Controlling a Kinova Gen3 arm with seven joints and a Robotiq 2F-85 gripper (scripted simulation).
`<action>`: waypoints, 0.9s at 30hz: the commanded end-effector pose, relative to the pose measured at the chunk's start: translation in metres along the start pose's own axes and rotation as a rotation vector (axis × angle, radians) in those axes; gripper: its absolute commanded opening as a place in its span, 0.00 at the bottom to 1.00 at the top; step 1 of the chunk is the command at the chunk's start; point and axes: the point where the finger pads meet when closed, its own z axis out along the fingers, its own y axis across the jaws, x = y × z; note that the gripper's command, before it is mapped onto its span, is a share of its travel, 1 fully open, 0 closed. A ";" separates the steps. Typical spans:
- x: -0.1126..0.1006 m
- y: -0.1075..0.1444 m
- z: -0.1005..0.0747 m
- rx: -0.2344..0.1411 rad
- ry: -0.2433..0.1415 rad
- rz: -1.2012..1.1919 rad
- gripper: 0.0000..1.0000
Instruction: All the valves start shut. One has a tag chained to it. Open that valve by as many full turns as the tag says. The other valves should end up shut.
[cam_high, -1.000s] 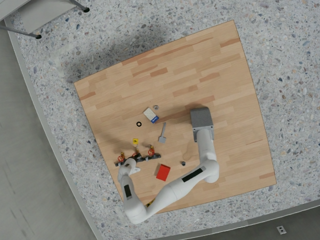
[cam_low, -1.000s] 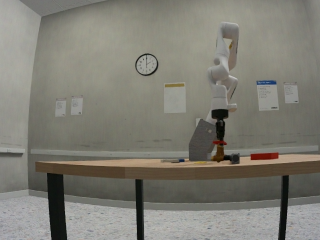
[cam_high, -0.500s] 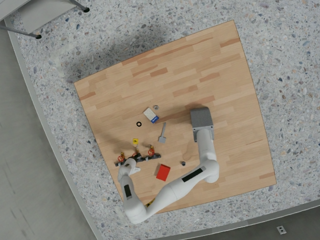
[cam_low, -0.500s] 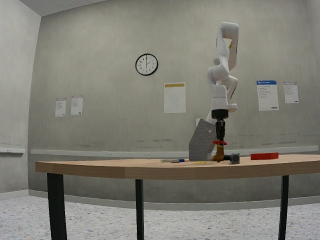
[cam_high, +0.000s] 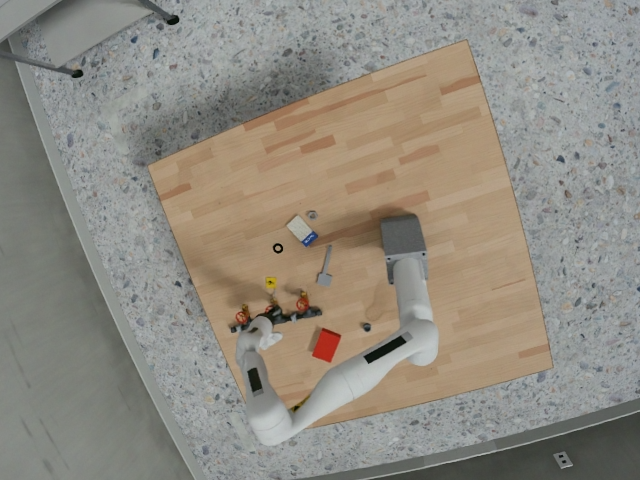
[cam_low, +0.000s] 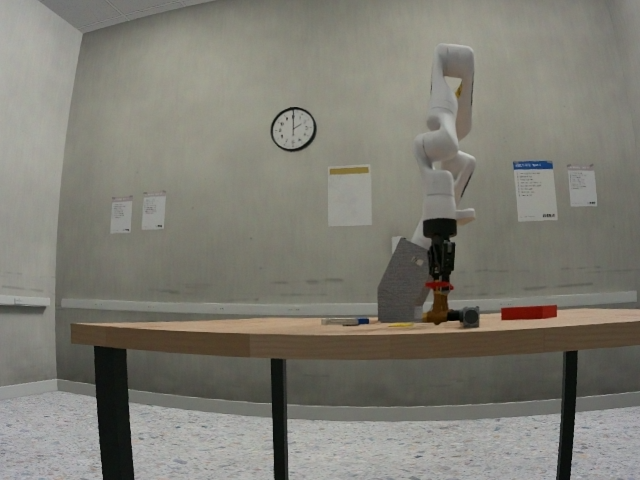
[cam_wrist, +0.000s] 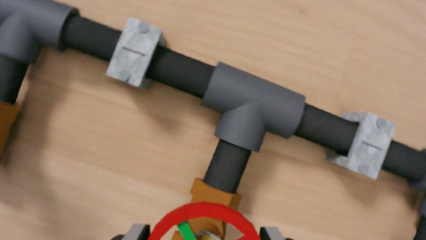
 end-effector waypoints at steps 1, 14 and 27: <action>0.000 0.001 -0.001 -0.003 0.000 -0.077 0.52; 0.000 0.001 -0.001 -0.003 -0.001 -0.492 0.52; 0.000 0.001 -0.001 -0.002 -0.002 -1.059 0.52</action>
